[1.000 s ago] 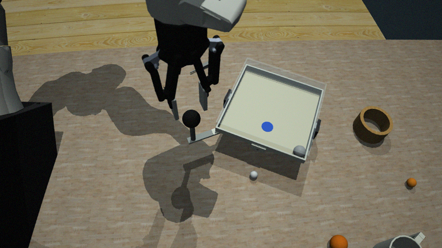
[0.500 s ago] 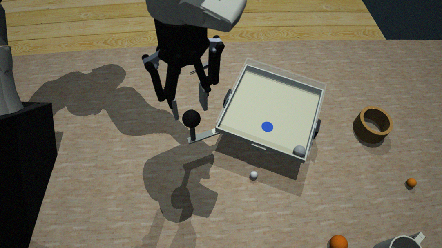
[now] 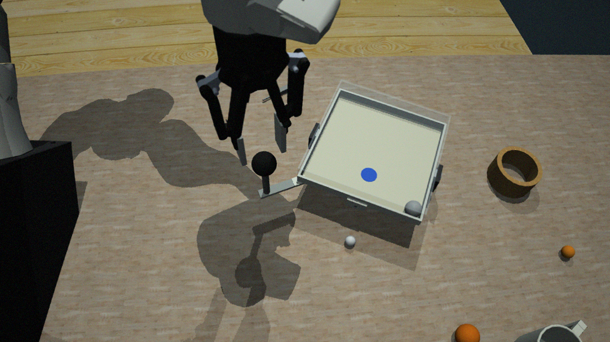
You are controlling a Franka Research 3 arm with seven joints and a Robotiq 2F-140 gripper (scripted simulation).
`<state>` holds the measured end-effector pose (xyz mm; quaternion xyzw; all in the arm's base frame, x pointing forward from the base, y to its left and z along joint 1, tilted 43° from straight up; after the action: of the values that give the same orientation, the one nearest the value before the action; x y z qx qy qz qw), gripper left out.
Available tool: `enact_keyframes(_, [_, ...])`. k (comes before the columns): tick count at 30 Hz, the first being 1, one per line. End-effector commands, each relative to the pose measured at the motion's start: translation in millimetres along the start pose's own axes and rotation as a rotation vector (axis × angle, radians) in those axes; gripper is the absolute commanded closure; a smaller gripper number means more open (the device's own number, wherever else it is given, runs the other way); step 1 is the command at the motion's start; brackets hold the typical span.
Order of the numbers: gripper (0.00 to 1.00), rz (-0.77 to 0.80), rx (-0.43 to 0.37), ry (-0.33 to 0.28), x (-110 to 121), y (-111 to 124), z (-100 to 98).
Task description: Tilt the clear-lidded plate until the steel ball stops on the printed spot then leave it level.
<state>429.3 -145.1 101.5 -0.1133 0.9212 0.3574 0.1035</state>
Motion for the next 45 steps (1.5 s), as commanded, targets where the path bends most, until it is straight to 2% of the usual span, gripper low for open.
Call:
enact_keyframes(1, [0.64,0.007,0.002,-0.002,0,-1,0.1])
enact_keyframes(19, [0.64,0.001,0.006,-0.002,0,-1,4.4])
enact_keyframes(45, [0.64,0.0,0.007,-0.002,-1,-2,25.1])
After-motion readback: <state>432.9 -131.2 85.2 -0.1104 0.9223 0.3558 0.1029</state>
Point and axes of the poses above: the point where the finger pads meet when closed, its own z axis out along the fingers, its own x axis across the jaws, y = z × x, the point moved 9 cm from there along -z, back along the fingers, and after that the axes turned 1 degree about z, right-handed, at the moved point
